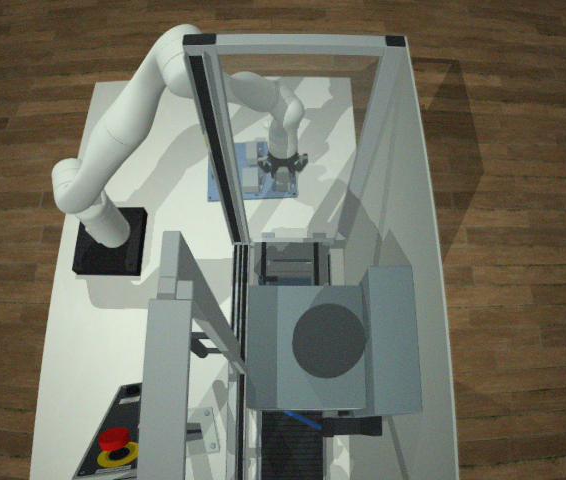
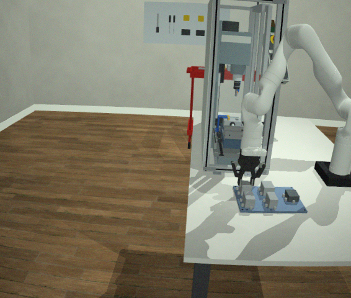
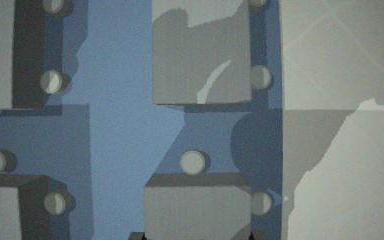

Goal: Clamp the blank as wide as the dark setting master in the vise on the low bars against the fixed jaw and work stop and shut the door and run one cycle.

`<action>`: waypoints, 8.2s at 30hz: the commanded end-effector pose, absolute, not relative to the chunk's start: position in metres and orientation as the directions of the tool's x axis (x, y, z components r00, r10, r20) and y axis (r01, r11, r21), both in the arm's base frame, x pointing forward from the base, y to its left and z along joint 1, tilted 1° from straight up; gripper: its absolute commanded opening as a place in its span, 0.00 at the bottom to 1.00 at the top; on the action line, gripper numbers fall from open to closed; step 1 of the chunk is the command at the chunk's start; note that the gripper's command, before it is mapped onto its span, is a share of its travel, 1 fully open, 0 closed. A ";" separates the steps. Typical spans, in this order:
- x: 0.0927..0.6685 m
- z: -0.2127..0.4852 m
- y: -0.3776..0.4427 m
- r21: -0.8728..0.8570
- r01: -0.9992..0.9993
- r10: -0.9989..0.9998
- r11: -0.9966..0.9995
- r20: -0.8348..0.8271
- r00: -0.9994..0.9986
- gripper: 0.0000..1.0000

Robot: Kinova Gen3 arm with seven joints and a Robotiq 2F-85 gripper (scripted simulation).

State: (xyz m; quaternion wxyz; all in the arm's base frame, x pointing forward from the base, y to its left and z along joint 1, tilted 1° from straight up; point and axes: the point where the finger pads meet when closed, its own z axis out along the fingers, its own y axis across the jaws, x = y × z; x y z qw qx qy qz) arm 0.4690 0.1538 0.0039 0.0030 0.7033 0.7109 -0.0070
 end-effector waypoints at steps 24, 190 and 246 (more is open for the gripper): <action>0.470 0.005 0.154 -0.004 1.000 1.000 0.011 -0.013 -0.011 1.00; 0.379 0.015 0.152 -0.004 1.000 1.000 0.011 -0.013 -0.011 1.00; 0.379 0.004 0.152 -0.004 1.000 1.000 0.011 -0.013 -0.011 0.10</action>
